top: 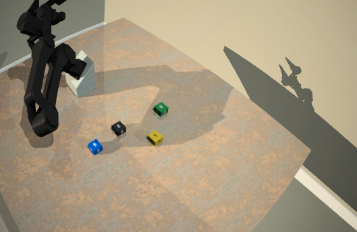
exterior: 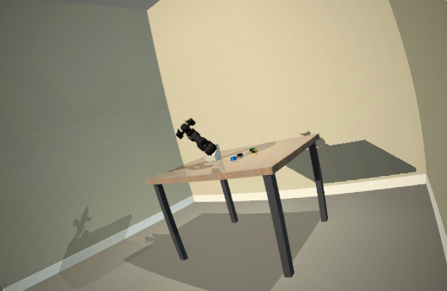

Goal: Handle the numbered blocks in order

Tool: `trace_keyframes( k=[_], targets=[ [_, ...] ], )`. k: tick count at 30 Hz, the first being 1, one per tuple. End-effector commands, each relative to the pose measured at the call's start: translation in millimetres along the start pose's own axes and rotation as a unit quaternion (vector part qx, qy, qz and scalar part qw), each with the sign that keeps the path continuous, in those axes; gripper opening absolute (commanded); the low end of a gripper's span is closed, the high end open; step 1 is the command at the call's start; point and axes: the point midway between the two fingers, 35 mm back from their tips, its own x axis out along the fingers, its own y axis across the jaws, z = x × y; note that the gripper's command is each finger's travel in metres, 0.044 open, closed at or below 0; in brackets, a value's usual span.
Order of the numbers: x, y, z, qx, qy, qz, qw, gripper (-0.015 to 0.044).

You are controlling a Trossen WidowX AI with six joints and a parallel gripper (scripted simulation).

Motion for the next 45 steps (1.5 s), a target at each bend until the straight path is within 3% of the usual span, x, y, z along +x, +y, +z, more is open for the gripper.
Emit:
trace_keyframes(
  k=[1, 5, 9, 14, 23, 34, 45],
  targets=[
    [0, 2, 0, 0.006, -0.003, 0.005, 1.0, 0.04],
    [5, 50, 9, 0.122, -0.054, 0.122, 0.983, 0.04],
    [-5, 108, 18, 0.262, -0.074, 0.275, 0.922, 0.04],
    [-38, 172, 26, 0.41, -0.039, 0.452, 0.791, 0.04],
    [-104, 234, 33, 0.532, 0.082, 0.629, 0.561, 0.04],
    [-210, 272, 35, 0.559, 0.301, 0.742, 0.217, 0.04],
    [-322, 261, 31, 0.435, 0.528, 0.719, -0.122, 0.04]
  ],
)
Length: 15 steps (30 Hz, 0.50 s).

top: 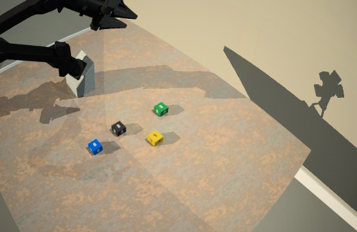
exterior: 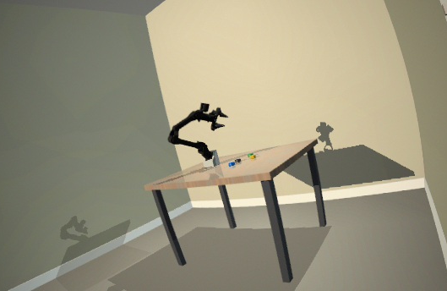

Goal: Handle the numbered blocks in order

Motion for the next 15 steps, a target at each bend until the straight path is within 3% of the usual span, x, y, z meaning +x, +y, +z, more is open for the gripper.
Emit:
trace_keyframes(
  k=[1, 8, 15],
  targets=[
    [22, -16, -73, 0.234, 0.163, 0.04, 0.958, 0.04],
    [29, -18, -144, 0.428, 0.309, 0.045, 0.848, 0.04],
    [24, -8, -214, 0.577, 0.442, 0.023, 0.687, 0.04]
  ],
)
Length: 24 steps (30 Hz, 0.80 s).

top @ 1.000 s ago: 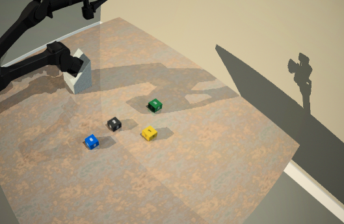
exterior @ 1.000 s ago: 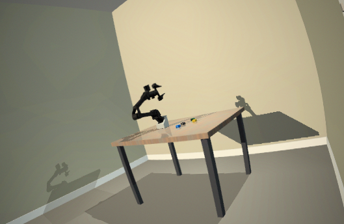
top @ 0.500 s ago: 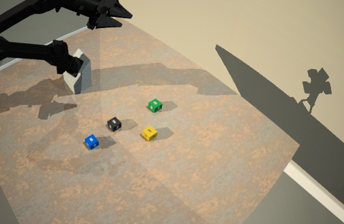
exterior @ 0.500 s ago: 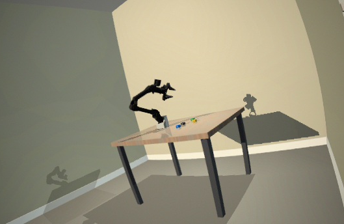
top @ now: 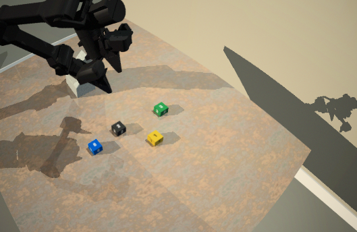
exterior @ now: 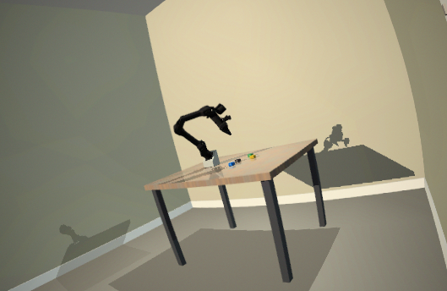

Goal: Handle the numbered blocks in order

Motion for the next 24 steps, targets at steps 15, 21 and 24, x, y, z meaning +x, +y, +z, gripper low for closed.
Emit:
trace_keyframes(
  k=[15, 21, 24],
  targets=[
    [51, -77, -70, 0.323, 0.23, -0.06, 0.916, 0.04],
    [51, -77, -70, 0.323, 0.23, -0.06, 0.916, 0.04],
    [51, -77, -70, 0.323, 0.23, -0.06, 0.916, 0.04]
  ],
)
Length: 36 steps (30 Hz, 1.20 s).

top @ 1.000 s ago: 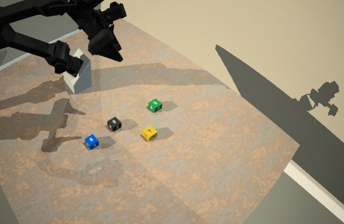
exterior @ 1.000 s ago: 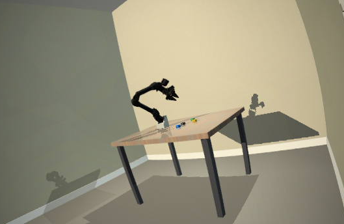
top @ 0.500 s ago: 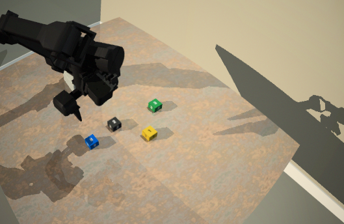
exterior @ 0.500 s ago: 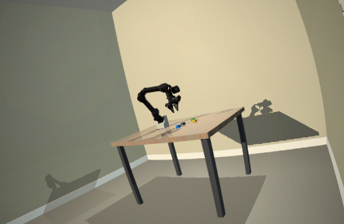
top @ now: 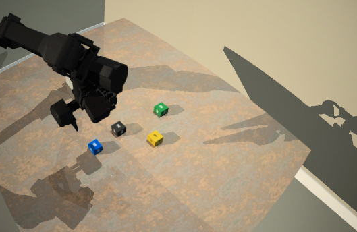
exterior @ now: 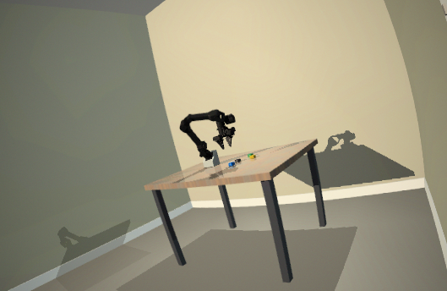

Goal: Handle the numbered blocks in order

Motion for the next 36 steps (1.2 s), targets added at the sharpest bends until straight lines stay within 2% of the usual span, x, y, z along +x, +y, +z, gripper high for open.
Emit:
trace_keyframes(
  k=[1, 12, 19, 36],
  targets=[
    [0, -1, 0, 0.004, 0.001, -0.004, 1.0, 0.04],
    [0, 2, 0, 0.004, 0.001, -0.003, 1.0, 0.04],
    [1, 108, -19, 0.004, 0.001, -0.001, 1.0, 0.04],
    [1, 111, -20, 0.003, 0.001, -0.001, 1.0, 0.04]
  ],
)
